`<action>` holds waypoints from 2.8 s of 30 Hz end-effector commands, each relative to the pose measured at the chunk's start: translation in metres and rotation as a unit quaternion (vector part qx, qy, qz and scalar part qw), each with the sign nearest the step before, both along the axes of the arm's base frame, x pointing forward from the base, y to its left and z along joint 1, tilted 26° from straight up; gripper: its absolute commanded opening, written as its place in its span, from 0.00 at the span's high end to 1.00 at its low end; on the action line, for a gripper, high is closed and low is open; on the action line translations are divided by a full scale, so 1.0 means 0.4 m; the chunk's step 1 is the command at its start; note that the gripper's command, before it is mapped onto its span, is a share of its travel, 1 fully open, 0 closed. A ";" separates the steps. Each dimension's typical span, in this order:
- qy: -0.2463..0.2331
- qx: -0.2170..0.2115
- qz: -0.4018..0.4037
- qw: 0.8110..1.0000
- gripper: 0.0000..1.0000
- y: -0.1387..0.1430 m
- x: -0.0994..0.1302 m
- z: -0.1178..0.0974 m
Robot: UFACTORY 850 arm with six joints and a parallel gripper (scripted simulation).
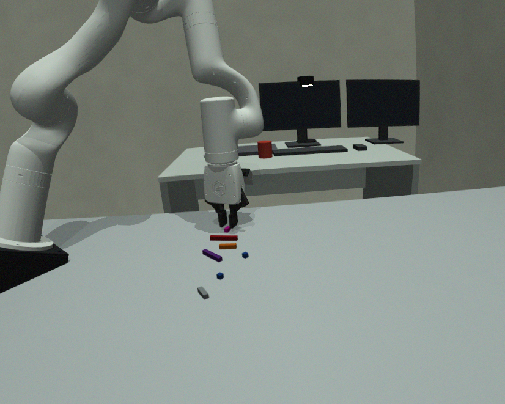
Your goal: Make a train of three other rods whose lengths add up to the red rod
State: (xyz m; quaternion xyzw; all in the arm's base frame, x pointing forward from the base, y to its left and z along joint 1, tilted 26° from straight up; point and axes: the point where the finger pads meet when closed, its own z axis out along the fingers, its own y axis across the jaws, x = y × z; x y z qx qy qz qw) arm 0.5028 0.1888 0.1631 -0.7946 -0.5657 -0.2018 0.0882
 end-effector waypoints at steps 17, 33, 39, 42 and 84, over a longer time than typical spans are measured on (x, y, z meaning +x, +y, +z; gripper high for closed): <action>-0.001 0.000 0.000 1.000 0.76 0.009 0.007 -0.021; -0.001 0.000 0.000 1.000 0.76 0.009 0.007 -0.021; -0.001 0.000 0.000 1.000 0.76 0.009 0.007 -0.021; -0.001 0.000 0.000 1.000 0.76 0.009 0.007 -0.021; -0.001 0.000 0.000 1.000 0.96 0.009 0.007 -0.021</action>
